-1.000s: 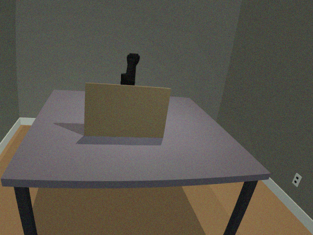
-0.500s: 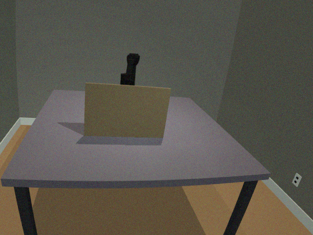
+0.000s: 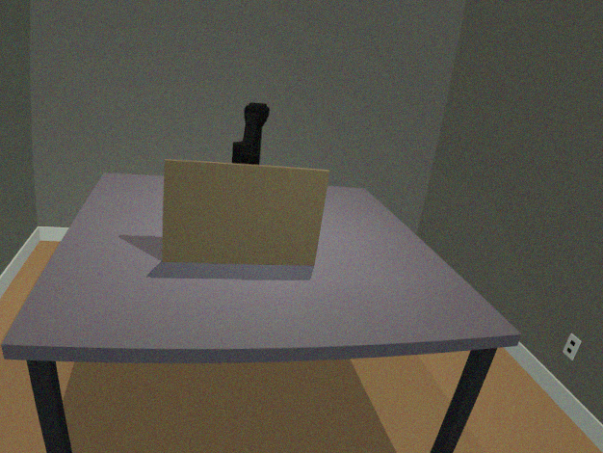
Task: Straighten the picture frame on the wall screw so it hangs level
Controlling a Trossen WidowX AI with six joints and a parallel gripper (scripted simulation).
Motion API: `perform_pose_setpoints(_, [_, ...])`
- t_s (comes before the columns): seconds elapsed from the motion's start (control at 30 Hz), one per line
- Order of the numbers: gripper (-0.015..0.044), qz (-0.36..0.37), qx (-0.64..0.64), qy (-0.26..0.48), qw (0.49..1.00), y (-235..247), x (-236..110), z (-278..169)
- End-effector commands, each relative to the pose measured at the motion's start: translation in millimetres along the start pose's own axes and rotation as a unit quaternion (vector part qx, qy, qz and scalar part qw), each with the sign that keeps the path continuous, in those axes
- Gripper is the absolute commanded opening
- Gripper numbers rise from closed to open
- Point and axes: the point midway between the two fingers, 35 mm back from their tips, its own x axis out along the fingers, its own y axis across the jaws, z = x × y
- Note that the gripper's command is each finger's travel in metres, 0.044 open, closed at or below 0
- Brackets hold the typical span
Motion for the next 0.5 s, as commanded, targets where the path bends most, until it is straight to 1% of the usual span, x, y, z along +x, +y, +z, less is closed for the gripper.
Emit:
perform_pose_setpoints(0.0, [0.0000,0.003,0.000,0.001,1.000,-0.5,0.1,0.0])
perform_pose_setpoints(0.47, [0.0000,0.003,0.000,0.001,1.000,-5.2,0.1,0.5])
